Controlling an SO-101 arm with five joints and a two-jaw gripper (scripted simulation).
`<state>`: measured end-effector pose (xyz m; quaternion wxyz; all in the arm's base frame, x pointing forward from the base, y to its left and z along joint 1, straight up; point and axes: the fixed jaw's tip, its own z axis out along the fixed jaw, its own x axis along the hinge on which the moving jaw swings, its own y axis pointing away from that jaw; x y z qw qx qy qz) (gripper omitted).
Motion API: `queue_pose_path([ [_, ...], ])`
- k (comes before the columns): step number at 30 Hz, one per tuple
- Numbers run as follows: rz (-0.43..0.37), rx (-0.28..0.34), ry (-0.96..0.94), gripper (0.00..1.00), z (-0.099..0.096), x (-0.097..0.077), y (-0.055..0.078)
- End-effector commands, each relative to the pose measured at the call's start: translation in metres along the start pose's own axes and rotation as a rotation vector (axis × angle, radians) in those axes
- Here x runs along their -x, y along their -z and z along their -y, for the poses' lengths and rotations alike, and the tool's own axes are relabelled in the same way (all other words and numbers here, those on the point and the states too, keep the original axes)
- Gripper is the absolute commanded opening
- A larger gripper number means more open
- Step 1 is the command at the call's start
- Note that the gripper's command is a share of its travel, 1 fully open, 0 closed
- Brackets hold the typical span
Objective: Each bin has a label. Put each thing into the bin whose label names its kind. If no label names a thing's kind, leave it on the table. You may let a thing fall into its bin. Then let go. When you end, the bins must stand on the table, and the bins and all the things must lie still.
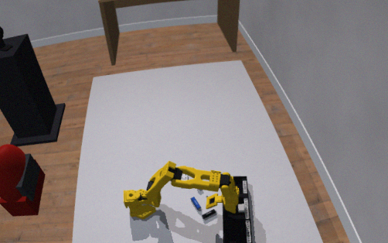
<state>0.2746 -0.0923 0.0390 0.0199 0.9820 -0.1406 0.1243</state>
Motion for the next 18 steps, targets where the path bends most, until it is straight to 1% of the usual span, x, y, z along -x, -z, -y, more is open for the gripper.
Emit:
queue_pose_path([
  [1, -0.081, -0.003, 0.016, 0.00, 0.0026, -0.0117, 0.0159],
  [6, -0.081, -0.002, 0.017, 0.00, 0.0026, -0.0117, 0.0155],
  [18, -0.081, -0.002, 0.017, 0.00, 0.0026, -0.0106, 0.0101],
])
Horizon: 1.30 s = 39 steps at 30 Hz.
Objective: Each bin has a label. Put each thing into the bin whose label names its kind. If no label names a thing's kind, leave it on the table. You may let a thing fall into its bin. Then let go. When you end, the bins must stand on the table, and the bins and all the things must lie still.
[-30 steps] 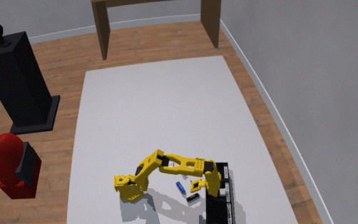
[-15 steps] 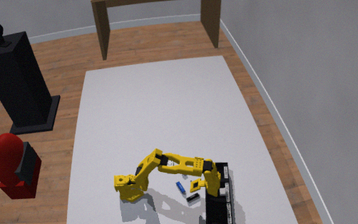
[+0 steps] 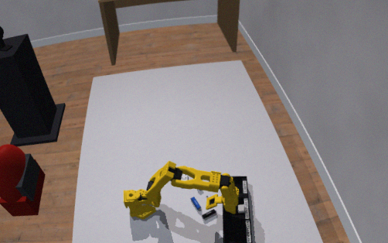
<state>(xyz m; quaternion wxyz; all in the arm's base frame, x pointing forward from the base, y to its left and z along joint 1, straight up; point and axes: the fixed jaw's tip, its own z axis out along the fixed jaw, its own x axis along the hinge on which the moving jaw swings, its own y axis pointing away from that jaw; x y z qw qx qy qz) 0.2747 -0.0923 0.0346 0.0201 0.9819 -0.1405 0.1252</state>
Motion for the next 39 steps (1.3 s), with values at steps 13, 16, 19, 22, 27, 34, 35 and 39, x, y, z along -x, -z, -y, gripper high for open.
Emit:
queue_pose_path([
  [13, -0.079, -0.003, 0.017, 0.00, 0.003, -0.011, 0.010],
  [16, -0.079, -0.003, 0.017, 0.00, 0.003, -0.011, 0.009],
  [19, -0.079, -0.003, 0.017, 0.00, 0.003, -0.010, 0.008],
  [22, -0.079, -0.003, 0.016, 0.00, 0.003, -0.010, 0.008],
  [27, -0.079, -0.003, 0.016, 0.00, 0.003, -0.010, 0.005],
  [34, -0.079, -0.003, 0.016, 0.00, 0.003, -0.009, 0.003],
  [35, -0.079, -0.003, 0.016, 0.00, 0.003, -0.009, 0.003],
  [39, -0.079, -0.003, 0.017, 0.00, 0.003, -0.009, 0.003],
])
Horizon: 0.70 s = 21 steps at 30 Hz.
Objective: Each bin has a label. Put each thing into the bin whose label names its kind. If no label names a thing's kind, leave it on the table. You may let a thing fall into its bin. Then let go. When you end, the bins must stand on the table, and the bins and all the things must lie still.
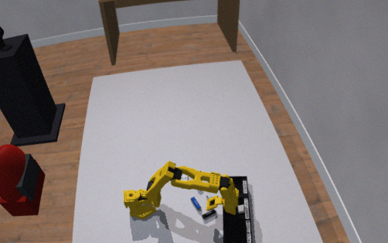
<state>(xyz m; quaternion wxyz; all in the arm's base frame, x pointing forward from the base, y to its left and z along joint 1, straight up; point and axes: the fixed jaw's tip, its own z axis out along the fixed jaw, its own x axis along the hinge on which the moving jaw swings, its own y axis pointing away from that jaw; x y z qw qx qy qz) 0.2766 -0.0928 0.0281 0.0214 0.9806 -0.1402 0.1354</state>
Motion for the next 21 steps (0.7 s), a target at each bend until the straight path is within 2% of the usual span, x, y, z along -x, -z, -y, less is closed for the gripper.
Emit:
queue_pose_path([
  [1, -0.058, -0.003, 0.016, 0.00, 0.0025, -0.0094, 0.0094],
  [9, -0.058, -0.003, 0.016, 0.05, 0.0025, -0.0094, 0.0094],
  [21, -0.058, -0.003, 0.016, 0.19, 0.0025, -0.0094, 0.0094],
])
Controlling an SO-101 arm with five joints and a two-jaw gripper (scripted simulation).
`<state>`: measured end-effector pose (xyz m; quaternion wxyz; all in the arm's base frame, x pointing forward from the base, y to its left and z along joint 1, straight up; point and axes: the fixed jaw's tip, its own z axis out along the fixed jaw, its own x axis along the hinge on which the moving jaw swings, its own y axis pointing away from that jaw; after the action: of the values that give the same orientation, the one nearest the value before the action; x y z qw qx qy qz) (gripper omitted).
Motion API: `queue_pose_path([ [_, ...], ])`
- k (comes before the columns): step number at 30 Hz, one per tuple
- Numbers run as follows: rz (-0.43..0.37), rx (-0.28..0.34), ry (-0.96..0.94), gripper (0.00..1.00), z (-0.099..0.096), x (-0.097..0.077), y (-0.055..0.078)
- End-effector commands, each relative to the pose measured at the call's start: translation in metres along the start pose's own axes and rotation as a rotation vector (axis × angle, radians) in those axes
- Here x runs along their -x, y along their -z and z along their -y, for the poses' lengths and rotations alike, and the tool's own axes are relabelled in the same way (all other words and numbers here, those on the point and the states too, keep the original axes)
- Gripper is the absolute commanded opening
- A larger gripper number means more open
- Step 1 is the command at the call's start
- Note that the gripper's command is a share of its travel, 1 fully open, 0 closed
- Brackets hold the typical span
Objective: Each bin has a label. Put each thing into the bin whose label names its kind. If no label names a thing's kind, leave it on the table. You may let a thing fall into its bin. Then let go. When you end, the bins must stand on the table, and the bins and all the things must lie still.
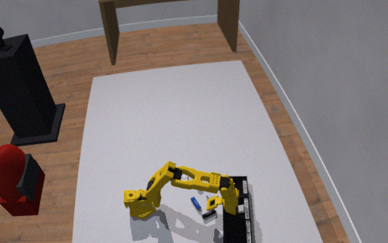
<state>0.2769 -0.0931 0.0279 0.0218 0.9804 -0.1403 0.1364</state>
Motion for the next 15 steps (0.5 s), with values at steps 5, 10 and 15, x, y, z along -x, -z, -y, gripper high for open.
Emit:
queue_pose_path([
  [5, -0.056, -0.003, 0.017, 0.21, 0.0026, -0.0090, 0.0098],
  [10, -0.056, -0.003, 0.017, 0.22, 0.0026, -0.0090, 0.0098],
  [15, -0.056, -0.003, 0.016, 0.22, 0.0026, -0.0093, 0.0115],
])
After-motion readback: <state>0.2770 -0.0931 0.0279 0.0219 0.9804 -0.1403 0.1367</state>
